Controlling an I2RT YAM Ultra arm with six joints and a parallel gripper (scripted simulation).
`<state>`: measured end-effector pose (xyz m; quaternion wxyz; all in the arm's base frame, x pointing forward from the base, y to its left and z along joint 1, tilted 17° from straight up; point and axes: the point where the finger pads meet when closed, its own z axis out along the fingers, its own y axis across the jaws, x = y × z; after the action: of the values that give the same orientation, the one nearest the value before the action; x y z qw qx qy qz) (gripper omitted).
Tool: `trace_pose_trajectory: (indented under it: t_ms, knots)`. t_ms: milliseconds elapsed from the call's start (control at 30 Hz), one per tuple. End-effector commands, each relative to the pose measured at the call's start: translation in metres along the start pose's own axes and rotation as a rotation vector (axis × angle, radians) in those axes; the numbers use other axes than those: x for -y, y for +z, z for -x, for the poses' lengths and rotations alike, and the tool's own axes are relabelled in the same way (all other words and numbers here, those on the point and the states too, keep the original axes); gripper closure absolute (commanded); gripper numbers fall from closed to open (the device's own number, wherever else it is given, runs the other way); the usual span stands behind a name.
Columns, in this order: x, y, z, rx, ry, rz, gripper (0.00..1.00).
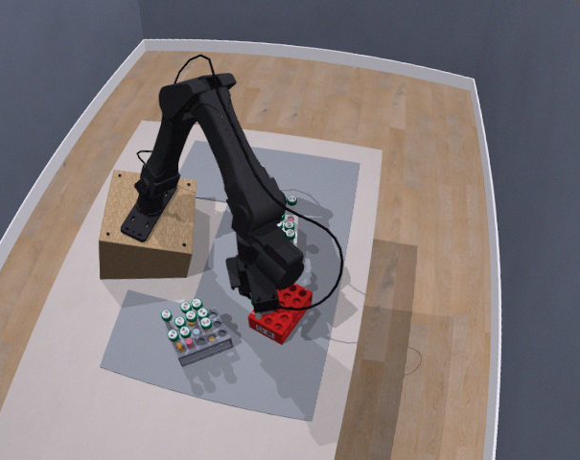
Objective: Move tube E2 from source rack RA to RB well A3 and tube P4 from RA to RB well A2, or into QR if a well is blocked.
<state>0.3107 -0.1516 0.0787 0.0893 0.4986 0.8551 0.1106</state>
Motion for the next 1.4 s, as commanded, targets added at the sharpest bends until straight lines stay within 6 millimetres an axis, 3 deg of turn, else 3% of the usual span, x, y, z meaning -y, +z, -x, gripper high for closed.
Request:
trace_pose_trajectory:
  t_ms: [0,667,1167,1200,1233,1367]
  knots:
    - [-0.006,-0.027,0.01,0.036,-0.003,0.028,0.7]
    - [-0.003,-0.075,0.005,0.037,-0.004,0.027,0.7]
    - [-0.002,-0.064,0.004,0.014,0.001,0.008,0.7]
    - [-0.007,-0.071,0.009,0.052,-0.047,0.03,1.0]
    - [-0.003,-0.061,-0.006,0.019,-0.085,0.015,1.0]
    - [0.0,-0.057,-0.018,0.023,-0.219,0.006,1.0]
